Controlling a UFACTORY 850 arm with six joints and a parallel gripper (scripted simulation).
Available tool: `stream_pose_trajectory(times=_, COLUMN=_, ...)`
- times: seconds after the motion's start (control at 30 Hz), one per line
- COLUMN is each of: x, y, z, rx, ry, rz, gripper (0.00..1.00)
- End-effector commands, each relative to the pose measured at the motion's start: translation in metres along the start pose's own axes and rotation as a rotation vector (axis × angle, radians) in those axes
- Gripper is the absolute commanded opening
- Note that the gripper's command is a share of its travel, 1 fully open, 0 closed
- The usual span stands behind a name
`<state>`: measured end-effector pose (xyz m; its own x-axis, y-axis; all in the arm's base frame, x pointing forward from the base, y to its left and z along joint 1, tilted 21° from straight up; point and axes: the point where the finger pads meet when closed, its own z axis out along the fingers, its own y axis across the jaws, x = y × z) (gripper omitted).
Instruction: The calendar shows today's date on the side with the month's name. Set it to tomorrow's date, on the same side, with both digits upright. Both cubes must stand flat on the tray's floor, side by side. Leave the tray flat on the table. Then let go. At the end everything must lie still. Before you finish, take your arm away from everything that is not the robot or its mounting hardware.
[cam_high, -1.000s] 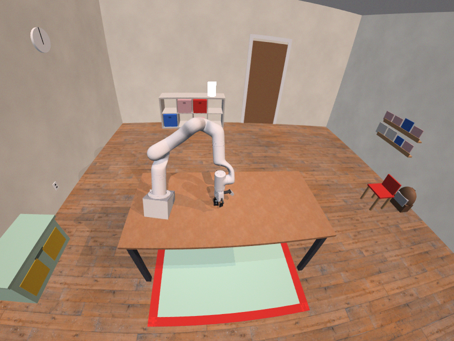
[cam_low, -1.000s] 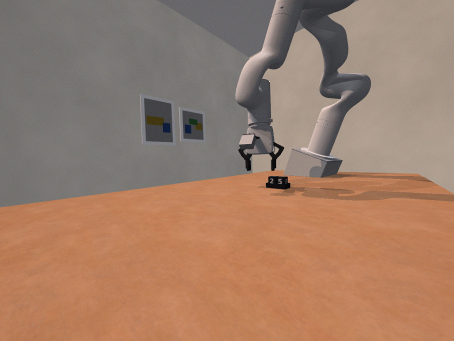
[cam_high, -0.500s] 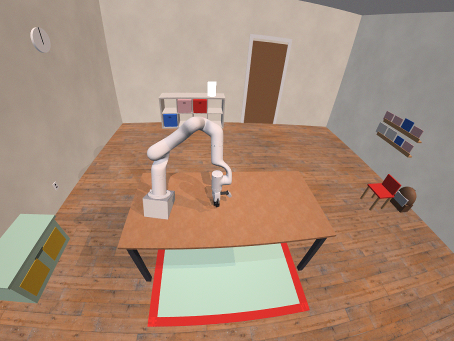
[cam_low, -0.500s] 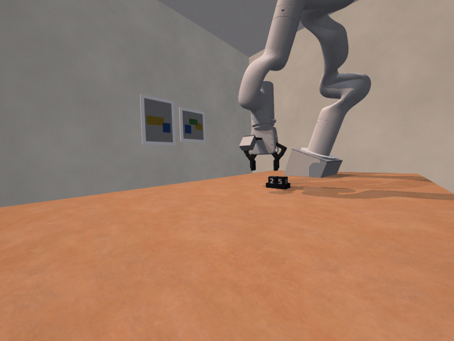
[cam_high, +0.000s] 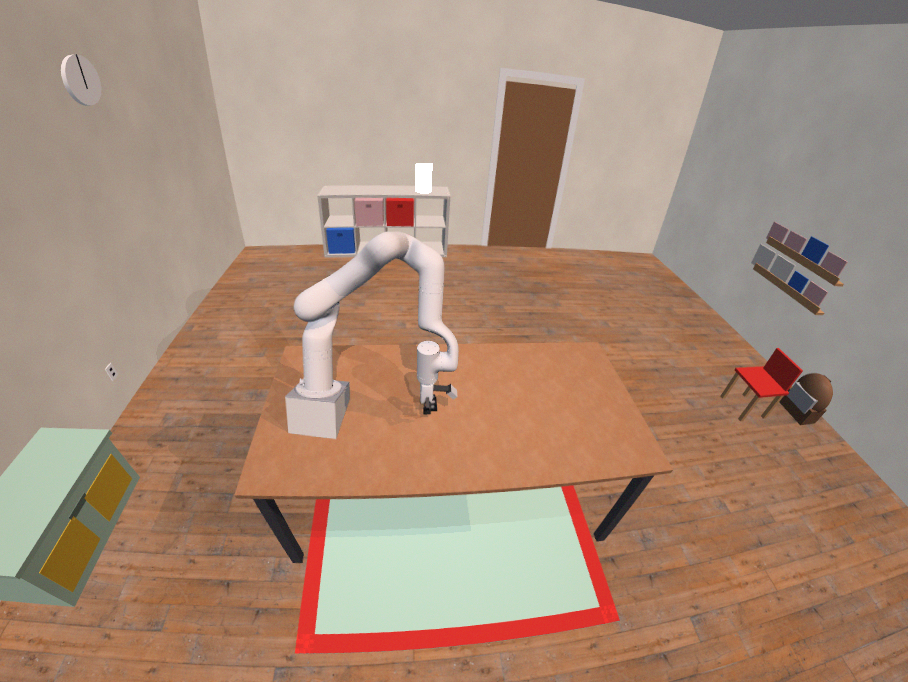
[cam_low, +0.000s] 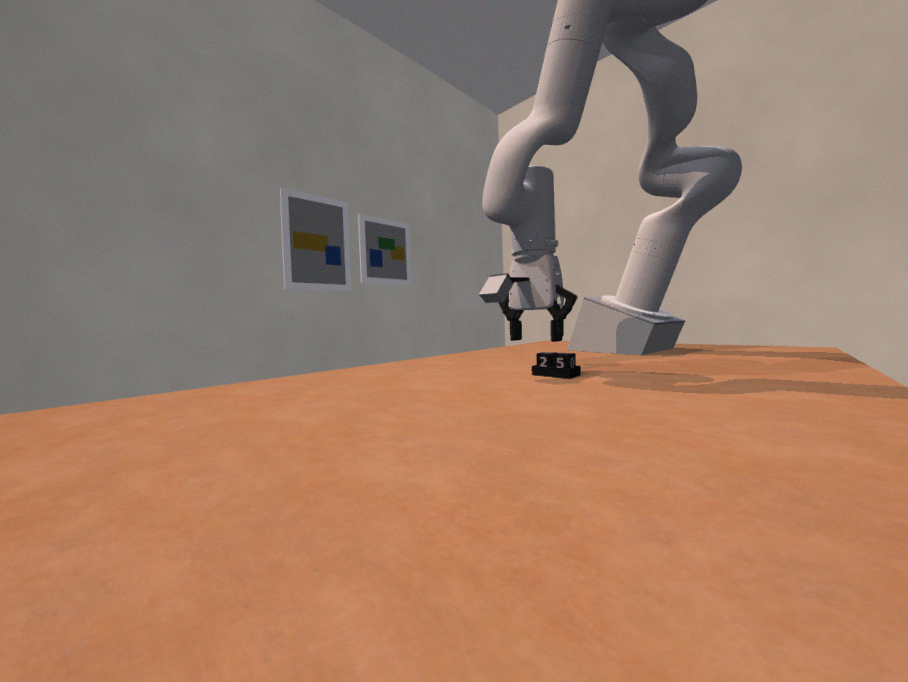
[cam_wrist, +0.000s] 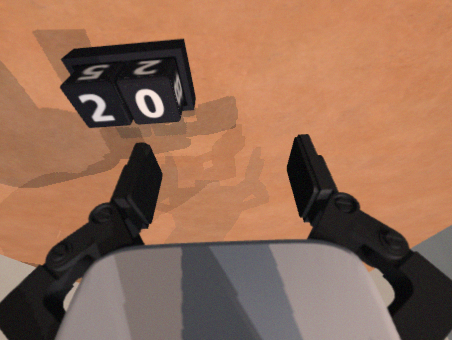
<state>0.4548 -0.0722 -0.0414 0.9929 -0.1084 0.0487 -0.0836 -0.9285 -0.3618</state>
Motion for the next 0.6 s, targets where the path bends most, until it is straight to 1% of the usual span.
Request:
stream_pose_trajectory(times=0.0, x=-0.001, y=0.0, z=0.0, rx=0.0, ry=0.001, rz=0.087, gripper=1.0)
stream_pose_trajectory(times=0.13, x=-0.006, y=0.0, z=0.0, rx=0.0, ry=0.001, rz=0.243, gripper=1.0)
stream_pose_trajectory(times=0.23, x=-0.021, y=0.0, z=0.001, rx=0.0, ry=0.001, rz=0.243, gripper=1.0)
stream_pose_trajectory(times=0.47, x=-0.024, y=0.0, z=0.001, rx=0.0, ry=0.001, rz=0.25, gripper=1.0)
stream_pose_trajectory(times=0.57, x=-0.025, y=0.0, z=0.001, rx=0.0, ry=0.001, rz=0.313, gripper=1.0)
